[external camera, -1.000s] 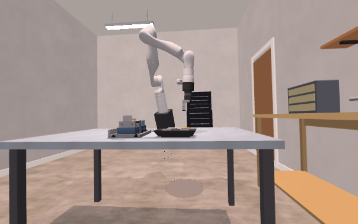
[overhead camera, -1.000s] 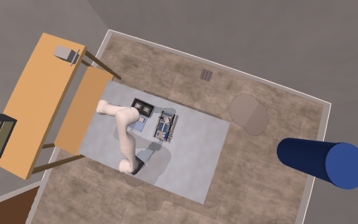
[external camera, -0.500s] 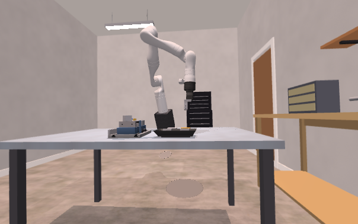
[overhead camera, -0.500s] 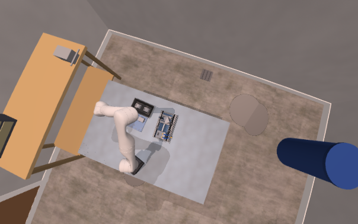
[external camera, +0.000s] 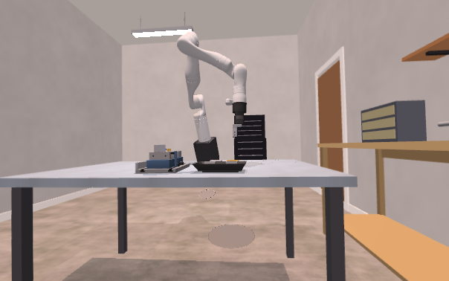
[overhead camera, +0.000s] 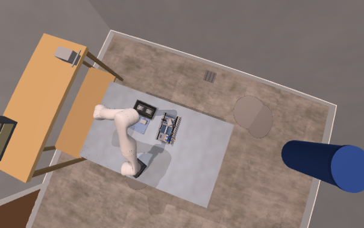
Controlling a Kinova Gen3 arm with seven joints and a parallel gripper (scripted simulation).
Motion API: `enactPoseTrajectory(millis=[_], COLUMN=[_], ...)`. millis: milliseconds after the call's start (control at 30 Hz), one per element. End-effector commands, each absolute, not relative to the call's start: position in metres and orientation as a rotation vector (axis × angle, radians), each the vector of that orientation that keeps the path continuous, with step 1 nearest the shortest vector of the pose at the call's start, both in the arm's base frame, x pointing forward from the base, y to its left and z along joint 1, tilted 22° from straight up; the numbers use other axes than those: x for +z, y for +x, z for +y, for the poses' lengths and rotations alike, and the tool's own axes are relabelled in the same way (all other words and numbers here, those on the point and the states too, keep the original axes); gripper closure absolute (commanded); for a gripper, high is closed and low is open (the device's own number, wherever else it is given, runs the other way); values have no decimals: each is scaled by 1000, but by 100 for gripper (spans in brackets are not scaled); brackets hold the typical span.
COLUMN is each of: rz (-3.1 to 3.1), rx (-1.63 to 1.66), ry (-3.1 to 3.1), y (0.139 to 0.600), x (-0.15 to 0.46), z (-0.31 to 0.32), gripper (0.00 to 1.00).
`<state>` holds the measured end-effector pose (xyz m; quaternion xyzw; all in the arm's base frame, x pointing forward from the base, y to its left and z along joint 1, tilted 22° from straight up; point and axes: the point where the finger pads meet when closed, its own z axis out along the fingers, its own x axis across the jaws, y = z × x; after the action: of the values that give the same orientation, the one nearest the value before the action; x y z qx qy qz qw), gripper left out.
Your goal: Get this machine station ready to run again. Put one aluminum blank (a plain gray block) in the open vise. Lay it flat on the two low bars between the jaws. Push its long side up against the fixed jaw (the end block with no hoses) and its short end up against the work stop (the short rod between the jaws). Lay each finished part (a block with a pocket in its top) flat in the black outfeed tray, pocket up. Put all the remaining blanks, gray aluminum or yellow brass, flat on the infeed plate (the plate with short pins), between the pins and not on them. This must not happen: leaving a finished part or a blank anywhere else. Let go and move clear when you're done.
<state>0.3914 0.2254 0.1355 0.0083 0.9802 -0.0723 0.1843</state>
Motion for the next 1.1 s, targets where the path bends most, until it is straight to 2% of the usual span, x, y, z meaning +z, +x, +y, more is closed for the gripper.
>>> enactPoseTrajectory(millis=[0,1067], rz=[2763,2771], rx=[-200,-186], ry=[12,16], y=[388,365], x=[136,133], z=[229,241], gripper=[0,0])
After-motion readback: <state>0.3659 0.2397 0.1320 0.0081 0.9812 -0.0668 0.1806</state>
